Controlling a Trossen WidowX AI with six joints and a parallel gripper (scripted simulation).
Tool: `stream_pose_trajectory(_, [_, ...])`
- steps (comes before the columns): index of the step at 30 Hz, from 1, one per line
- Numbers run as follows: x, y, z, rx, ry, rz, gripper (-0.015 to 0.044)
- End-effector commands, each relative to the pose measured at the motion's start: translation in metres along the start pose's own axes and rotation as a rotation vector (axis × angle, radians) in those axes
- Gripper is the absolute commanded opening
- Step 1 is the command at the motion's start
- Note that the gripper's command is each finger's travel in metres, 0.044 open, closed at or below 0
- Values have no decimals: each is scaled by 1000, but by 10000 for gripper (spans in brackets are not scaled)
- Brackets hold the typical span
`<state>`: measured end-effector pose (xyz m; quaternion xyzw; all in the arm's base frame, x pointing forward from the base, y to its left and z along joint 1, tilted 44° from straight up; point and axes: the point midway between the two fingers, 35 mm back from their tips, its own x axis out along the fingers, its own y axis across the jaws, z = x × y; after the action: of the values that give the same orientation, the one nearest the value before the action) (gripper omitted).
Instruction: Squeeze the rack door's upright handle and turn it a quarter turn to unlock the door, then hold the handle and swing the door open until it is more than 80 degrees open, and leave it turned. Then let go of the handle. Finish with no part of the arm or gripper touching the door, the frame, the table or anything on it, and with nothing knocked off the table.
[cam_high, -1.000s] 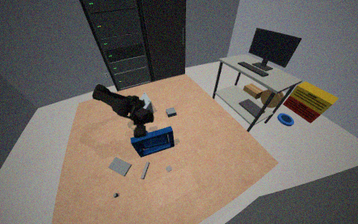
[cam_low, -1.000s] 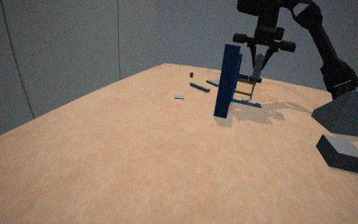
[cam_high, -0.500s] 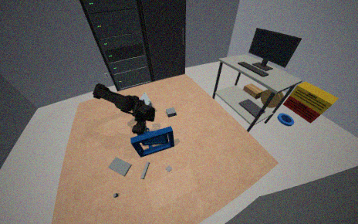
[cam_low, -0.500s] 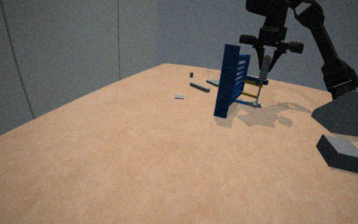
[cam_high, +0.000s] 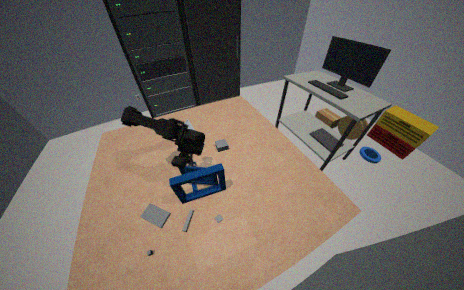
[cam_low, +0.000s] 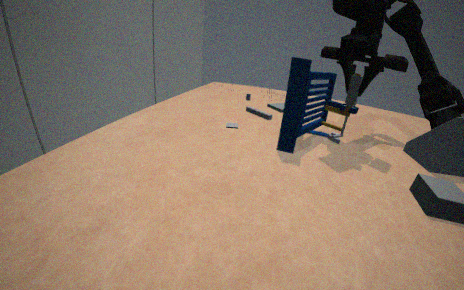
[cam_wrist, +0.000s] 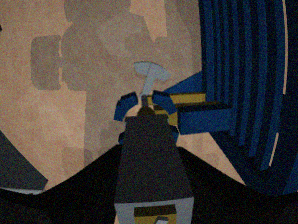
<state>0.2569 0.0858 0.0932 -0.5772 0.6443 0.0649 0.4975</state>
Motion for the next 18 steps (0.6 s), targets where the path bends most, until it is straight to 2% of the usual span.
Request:
stream_pose_trajectory(1, [0, 7, 3, 88, -6, 2, 19])
stream_pose_trajectory(18, [0, 41, 17, 326, -6, 4, 19])
